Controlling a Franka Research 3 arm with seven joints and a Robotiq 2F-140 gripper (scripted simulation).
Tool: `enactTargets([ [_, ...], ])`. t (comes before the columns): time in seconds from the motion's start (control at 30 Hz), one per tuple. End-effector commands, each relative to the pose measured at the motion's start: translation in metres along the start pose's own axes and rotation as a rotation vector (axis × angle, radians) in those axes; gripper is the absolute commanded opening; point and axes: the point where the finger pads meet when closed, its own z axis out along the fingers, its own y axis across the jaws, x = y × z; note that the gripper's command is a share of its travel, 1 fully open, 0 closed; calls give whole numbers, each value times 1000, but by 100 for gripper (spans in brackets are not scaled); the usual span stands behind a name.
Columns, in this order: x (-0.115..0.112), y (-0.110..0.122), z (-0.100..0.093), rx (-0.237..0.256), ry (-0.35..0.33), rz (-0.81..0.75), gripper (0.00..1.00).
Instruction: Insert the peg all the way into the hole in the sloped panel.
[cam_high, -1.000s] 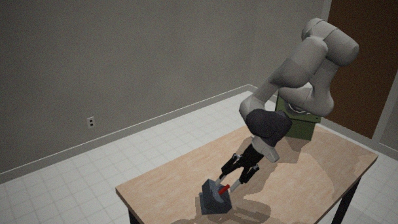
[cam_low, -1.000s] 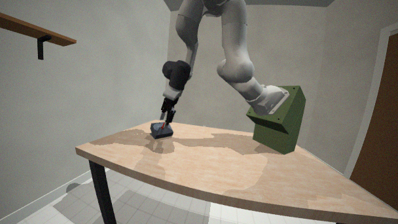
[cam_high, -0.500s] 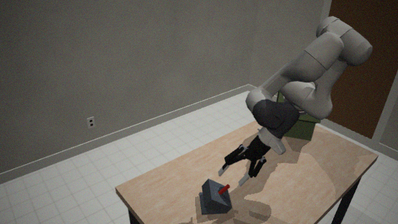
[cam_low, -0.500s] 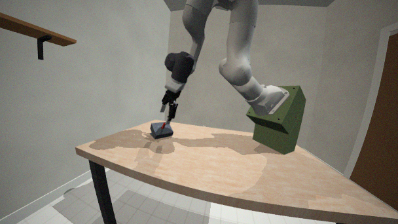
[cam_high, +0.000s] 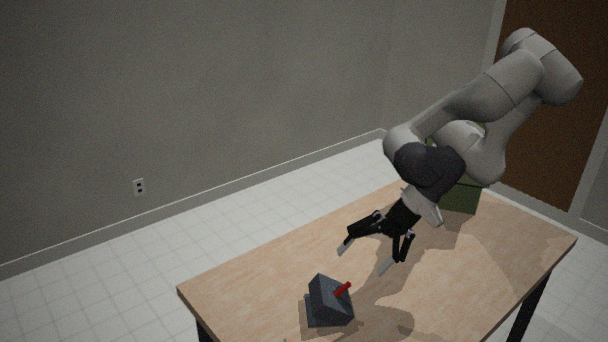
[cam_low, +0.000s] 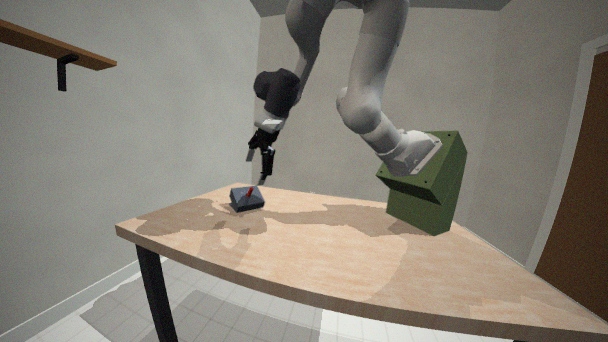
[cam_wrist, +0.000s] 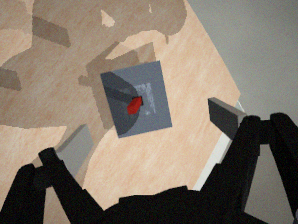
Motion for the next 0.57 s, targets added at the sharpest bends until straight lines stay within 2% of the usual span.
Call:
enactTargets([
  [0.0,1,-4,-5,18,0,-4,100],
  [0.53,0,-4,-4,19,-2,-3,100],
])
